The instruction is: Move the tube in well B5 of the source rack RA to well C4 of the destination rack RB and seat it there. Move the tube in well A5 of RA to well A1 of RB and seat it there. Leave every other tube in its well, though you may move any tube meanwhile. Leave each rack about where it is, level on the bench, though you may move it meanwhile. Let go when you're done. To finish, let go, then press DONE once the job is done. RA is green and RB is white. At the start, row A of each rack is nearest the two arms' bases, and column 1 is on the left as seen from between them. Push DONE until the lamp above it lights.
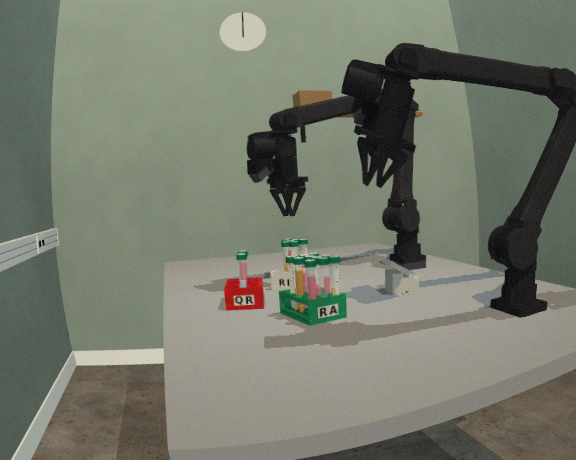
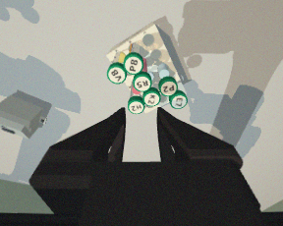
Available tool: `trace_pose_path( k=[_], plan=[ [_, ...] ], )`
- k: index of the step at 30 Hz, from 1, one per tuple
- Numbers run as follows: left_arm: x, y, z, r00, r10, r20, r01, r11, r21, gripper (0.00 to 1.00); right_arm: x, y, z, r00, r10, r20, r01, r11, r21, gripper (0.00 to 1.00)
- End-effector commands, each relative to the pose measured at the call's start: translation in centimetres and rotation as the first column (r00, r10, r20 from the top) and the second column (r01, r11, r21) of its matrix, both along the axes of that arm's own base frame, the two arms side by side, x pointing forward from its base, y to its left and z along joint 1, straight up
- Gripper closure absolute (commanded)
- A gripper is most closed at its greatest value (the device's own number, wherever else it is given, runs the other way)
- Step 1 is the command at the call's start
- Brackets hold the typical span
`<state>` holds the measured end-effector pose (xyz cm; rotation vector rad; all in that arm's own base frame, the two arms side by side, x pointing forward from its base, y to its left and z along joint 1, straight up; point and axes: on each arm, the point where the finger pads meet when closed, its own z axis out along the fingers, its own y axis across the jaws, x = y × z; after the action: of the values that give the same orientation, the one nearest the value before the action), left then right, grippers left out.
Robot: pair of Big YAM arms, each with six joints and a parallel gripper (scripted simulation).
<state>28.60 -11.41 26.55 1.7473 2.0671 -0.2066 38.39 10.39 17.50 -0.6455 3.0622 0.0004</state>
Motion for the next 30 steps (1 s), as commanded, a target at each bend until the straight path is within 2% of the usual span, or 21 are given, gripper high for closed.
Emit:
trace_pose_path(
  k=[1, 5, 24, 27, 30],
  plan=[
    [0.7, -0.1, 1.6, 0.999, 0.000, 0.037, 0.000, 1.000, -0.008, 0.70, 2.3, 2.2, 1.4, 0.991, 0.129, 0.024, -0.129, 0.992, 0.004, 0.70],
    [0.7, -0.1, 1.6, 0.999, 0.000, 0.037, 0.000, 1.000, -0.008, 0.70, 2.9, 4.9, 1.4, 0.968, 0.250, 0.024, -0.250, 0.968, 0.001, 0.70],
    [0.7, -0.1, 1.6, 0.999, 0.000, 0.037, 0.000, 1.000, -0.008, 0.70, 5.6, 16.1, 1.3, 0.973, 0.228, 0.022, -0.229, 0.974, 0.008, 0.70],
    [0.7, -0.1, 1.6, 0.999, 0.000, 0.037, 0.000, 1.000, -0.008, 0.70, 5.6, 16.3, 1.3, 0.973, 0.228, 0.022, -0.229, 0.974, 0.008, 0.70],
    [0.7, -0.1, 1.6, 0.999, 0.000, 0.037, 0.000, 1.000, -0.008, 0.70, 7.9, 14.8, 1.3, 0.973, 0.228, 0.022, -0.228, 0.974, 0.006, 0.70]
  ],
)
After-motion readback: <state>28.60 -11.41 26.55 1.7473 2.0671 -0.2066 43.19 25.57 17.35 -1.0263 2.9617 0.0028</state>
